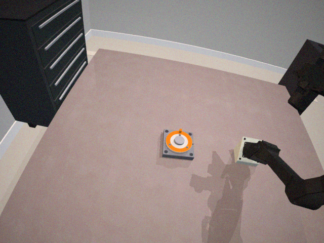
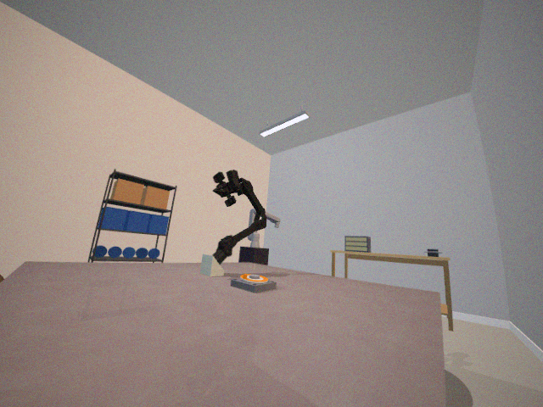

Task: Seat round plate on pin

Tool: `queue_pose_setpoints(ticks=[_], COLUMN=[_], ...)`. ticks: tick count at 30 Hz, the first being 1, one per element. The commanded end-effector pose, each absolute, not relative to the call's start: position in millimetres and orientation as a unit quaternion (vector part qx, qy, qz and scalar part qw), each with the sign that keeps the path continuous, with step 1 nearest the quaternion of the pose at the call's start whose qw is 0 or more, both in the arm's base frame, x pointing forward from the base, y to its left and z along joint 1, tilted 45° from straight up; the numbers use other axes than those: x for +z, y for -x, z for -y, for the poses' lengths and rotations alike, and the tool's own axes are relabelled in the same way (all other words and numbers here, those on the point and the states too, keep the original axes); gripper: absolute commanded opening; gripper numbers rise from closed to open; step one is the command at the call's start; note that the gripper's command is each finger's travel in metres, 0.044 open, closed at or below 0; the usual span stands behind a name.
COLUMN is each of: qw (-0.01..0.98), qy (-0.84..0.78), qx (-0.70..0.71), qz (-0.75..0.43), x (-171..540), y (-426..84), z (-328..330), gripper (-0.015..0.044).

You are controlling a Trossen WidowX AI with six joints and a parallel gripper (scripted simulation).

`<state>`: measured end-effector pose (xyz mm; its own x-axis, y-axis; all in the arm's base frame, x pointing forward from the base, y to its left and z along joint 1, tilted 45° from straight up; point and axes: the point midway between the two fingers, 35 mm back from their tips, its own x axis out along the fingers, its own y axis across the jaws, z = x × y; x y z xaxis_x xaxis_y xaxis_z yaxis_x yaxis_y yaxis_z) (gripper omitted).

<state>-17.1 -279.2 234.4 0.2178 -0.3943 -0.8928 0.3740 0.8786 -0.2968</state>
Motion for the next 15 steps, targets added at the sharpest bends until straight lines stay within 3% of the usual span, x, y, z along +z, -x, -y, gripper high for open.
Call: queue_pose_setpoints(ticks=[1, 15], qw=[0.808, 0.822], qy=[-0.016, -0.162], qx=[-0.193, 0.053], qz=[-0.557, -0.543], x=[216.8, 125.3], y=[-23.7, -206.8], z=[289.9, 257.6], gripper=[0.0, 0.0])
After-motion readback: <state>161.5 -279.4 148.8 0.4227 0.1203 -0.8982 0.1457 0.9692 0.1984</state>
